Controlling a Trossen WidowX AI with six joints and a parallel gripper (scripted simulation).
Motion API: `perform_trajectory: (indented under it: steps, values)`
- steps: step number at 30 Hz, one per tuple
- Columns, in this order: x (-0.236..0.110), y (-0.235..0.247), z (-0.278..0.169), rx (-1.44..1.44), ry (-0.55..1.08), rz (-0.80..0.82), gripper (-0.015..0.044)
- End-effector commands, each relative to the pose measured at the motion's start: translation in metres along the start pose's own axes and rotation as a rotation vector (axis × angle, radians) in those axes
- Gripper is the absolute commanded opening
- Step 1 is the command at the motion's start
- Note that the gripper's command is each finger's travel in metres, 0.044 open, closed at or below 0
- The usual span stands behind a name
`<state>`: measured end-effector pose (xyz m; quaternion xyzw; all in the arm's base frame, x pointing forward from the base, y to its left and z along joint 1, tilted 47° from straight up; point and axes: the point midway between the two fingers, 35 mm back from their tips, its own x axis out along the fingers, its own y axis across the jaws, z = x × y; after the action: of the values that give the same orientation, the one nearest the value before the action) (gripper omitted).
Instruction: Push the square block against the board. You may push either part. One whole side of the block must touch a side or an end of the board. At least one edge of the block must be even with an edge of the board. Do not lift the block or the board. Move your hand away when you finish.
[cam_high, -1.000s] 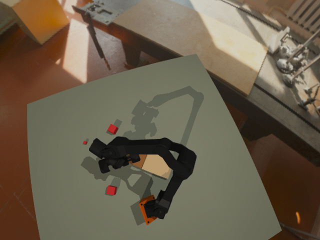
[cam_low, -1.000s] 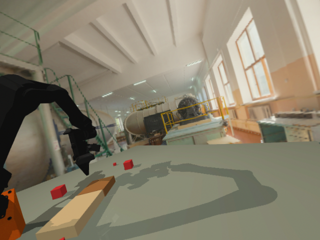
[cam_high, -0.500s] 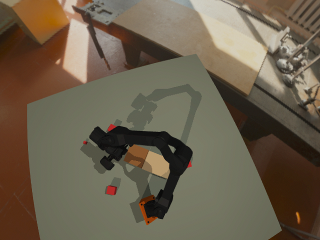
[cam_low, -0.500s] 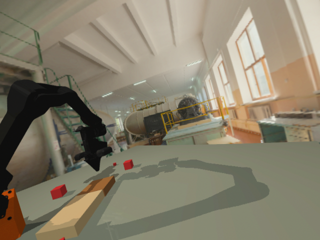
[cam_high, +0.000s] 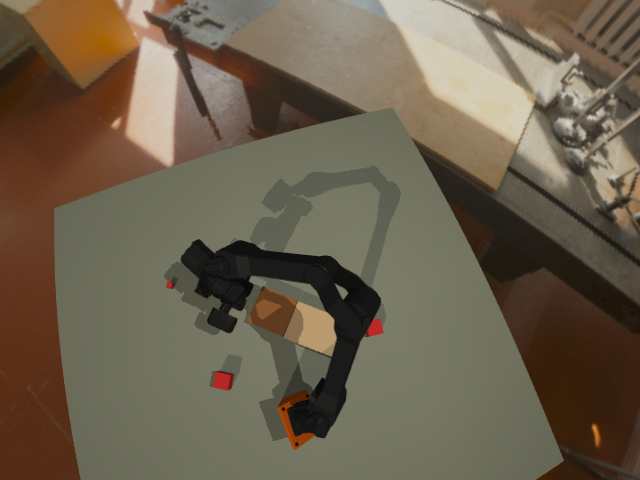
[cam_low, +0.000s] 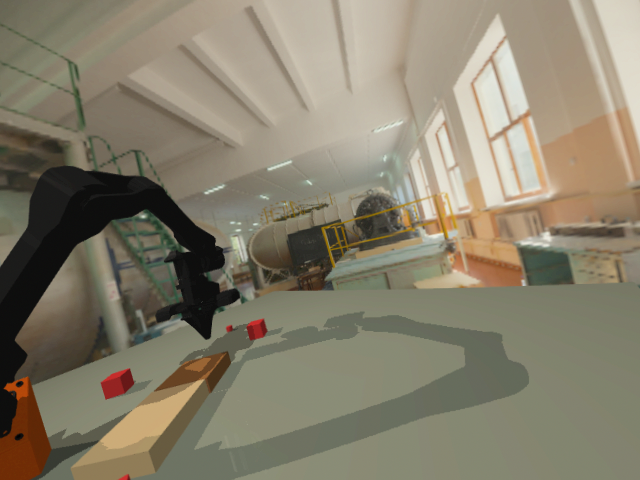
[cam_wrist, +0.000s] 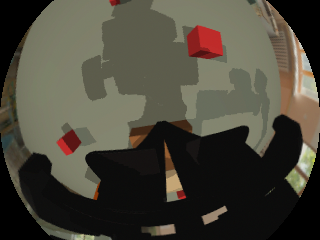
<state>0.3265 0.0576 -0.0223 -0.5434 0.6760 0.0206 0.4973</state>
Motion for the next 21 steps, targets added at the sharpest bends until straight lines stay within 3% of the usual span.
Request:
perform_trajectory:
  steps: [1, 4, 21]
  values:
    - [0.027, -0.001, 0.000, -0.013, 0.007, -0.002, 0.0000]
    - [0.055, -0.001, -0.002, -0.013, 0.010, -0.004, 0.0000]
    - [0.054, -0.002, -0.020, -0.014, 0.010, -0.003, 0.0000]
